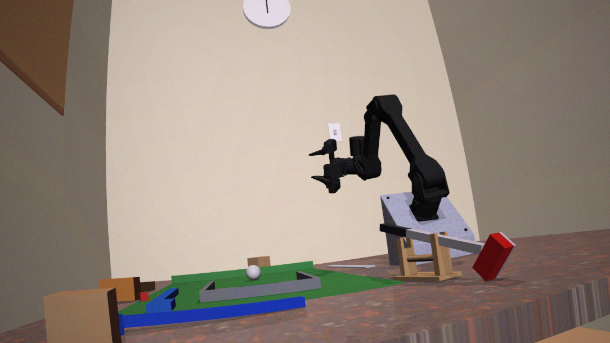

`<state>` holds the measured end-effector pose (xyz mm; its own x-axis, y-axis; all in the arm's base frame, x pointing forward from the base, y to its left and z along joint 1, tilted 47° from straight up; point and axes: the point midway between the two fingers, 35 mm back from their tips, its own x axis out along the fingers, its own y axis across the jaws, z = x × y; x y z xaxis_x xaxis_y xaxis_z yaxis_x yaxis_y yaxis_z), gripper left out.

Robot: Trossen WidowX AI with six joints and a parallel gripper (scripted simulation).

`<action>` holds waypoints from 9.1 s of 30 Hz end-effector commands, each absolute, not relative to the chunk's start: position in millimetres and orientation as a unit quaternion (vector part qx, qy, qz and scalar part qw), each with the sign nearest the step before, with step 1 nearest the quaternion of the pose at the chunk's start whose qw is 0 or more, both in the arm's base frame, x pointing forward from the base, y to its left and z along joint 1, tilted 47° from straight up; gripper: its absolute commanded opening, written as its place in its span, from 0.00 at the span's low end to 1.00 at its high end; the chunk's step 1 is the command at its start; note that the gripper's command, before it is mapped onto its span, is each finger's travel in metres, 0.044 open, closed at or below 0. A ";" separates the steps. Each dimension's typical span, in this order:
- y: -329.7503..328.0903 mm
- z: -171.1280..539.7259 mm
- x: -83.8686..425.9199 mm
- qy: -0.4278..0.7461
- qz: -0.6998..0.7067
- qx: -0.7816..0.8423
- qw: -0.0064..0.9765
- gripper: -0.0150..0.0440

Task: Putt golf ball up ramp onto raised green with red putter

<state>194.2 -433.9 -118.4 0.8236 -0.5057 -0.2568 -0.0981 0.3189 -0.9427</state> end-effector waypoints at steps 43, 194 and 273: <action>105.1 177.3 337.9 0.144 0.590 -0.359 0.709 1.00; -102.4 6.5 331.1 0.566 0.411 0.056 0.712 0.25; -145.8 -180.7 250.5 0.654 0.284 0.265 0.649 0.25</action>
